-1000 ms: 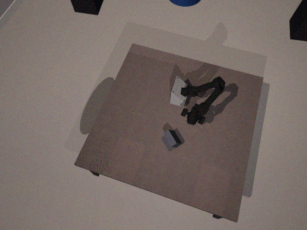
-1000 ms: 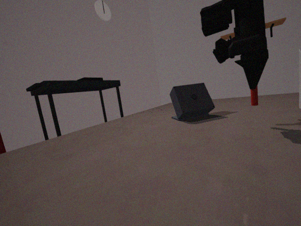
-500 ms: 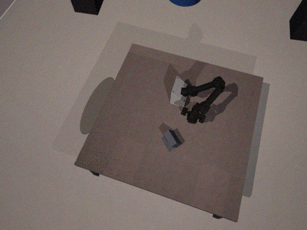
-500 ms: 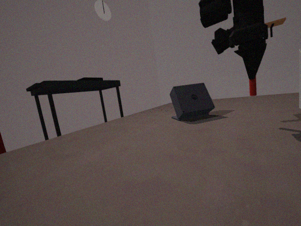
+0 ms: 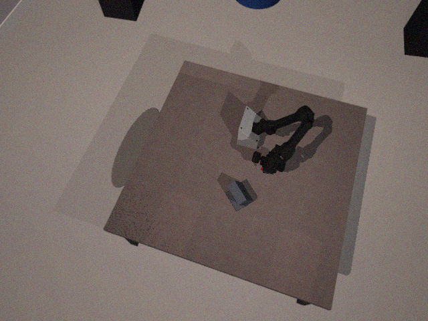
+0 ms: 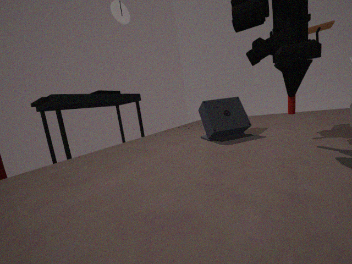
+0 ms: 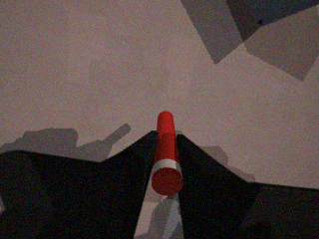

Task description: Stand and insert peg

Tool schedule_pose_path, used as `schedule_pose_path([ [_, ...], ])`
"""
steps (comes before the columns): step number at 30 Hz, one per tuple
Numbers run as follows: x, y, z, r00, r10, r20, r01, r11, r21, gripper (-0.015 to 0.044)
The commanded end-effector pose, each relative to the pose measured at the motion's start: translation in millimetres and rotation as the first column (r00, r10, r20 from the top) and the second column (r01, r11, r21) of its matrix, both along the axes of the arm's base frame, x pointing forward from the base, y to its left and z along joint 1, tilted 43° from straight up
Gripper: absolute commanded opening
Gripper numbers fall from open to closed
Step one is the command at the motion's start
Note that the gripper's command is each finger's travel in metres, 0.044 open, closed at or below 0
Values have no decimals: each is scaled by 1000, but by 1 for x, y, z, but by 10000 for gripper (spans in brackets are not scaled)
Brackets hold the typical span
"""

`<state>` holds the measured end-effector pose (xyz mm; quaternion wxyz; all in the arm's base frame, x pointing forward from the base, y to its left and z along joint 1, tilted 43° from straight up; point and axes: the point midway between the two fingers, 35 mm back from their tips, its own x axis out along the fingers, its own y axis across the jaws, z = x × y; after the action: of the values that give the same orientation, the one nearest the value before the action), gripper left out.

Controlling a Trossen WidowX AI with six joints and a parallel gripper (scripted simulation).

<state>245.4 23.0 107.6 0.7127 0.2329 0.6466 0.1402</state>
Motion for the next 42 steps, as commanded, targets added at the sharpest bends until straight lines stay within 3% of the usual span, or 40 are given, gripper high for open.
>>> schedule_pose_path([
  [1,1,-1,-3,999,32,27,-31,998,-51,0],
  [42,31,-11,-6,929,293,226,-145,851,-505,0],
])
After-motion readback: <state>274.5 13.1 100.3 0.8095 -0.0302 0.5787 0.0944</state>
